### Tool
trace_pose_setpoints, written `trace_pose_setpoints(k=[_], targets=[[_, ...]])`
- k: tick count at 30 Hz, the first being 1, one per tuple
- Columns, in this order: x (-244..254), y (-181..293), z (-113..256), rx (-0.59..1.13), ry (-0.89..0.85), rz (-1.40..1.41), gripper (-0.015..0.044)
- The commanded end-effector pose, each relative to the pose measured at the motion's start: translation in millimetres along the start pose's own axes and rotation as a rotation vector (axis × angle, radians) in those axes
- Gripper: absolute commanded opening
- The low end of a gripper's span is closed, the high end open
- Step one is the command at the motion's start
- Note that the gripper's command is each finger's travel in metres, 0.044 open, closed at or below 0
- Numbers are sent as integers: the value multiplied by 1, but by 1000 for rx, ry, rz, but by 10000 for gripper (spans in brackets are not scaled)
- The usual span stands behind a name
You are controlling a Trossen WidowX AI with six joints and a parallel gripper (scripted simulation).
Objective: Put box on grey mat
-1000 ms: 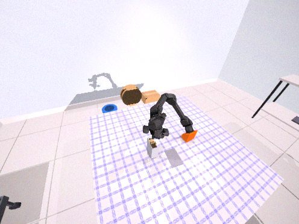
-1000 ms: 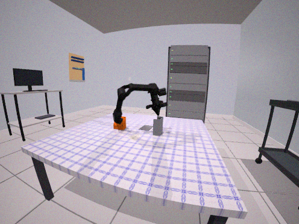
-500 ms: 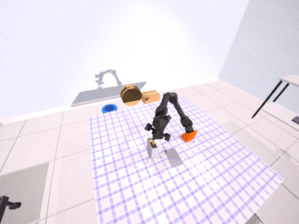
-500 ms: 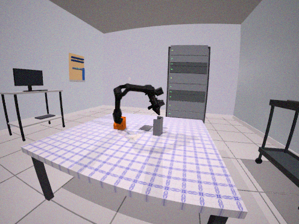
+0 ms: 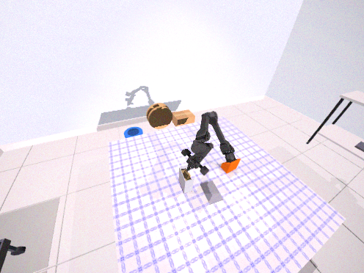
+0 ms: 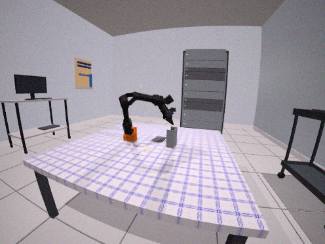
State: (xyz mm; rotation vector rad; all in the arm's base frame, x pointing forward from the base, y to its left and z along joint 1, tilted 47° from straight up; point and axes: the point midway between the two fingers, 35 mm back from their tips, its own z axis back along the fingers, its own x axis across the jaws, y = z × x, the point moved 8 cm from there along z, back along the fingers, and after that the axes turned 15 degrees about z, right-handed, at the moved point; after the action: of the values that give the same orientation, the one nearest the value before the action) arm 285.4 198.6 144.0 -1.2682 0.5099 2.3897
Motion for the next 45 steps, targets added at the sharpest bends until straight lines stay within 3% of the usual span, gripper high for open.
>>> trace_pose_setpoints(k=[1,16,24,36,45], targets=[[5,5,3,-32,42,-125,0],[21,23,11,-141,134,-500,0],[21,24,10,-143,134,-505,0],[37,43,-27,-143,136,-504,0],[40,47,-34,-143,137,-504,0]])
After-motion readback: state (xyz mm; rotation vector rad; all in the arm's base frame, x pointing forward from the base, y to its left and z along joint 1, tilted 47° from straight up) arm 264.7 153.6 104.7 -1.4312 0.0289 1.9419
